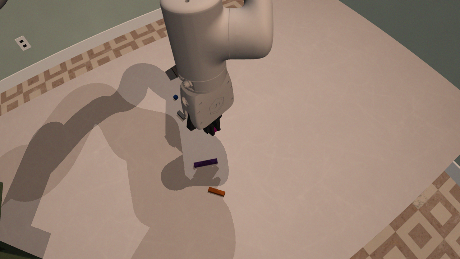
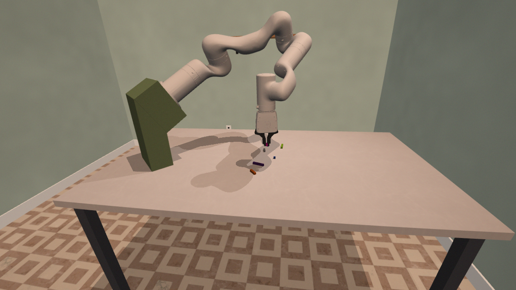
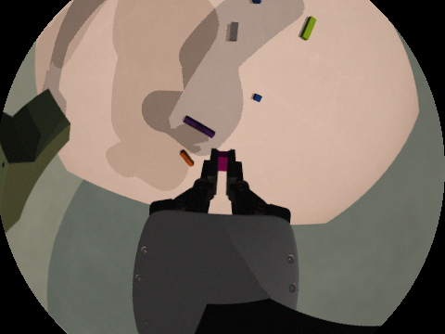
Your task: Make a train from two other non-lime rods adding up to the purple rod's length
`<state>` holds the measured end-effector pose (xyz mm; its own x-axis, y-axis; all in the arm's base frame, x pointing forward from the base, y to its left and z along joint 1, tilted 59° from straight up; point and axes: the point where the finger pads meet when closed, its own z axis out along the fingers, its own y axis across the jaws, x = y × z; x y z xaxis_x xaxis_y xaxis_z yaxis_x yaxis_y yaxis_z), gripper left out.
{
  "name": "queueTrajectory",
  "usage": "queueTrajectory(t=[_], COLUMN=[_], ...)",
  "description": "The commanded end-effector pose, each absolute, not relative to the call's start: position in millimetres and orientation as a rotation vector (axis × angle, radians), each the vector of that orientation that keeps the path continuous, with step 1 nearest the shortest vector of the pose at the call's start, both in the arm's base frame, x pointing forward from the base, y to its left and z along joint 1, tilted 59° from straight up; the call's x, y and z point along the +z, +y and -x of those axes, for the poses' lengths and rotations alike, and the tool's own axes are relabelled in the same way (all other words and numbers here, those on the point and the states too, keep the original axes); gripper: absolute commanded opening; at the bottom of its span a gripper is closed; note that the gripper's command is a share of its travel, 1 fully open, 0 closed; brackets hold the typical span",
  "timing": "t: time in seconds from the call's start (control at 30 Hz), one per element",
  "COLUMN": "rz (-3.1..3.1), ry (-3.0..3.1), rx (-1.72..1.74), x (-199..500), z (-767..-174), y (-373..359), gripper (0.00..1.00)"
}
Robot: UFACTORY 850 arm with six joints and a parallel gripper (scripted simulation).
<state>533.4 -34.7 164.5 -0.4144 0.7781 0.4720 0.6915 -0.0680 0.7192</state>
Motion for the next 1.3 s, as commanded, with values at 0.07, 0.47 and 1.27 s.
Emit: queueTrajectory(t=[0.07, 0.47, 1.27], rz=[-1.526, -0.961, -0.031], ry=[2.127, 2.268, 2.266], rx=[1.478, 1.314, 0.949], x=[161.5, 145.2, 114.2], z=[-535.5, -543.8, -554.0], y=[-39.7, -60.5, -97.4], gripper=[0.04, 0.04, 0.04])
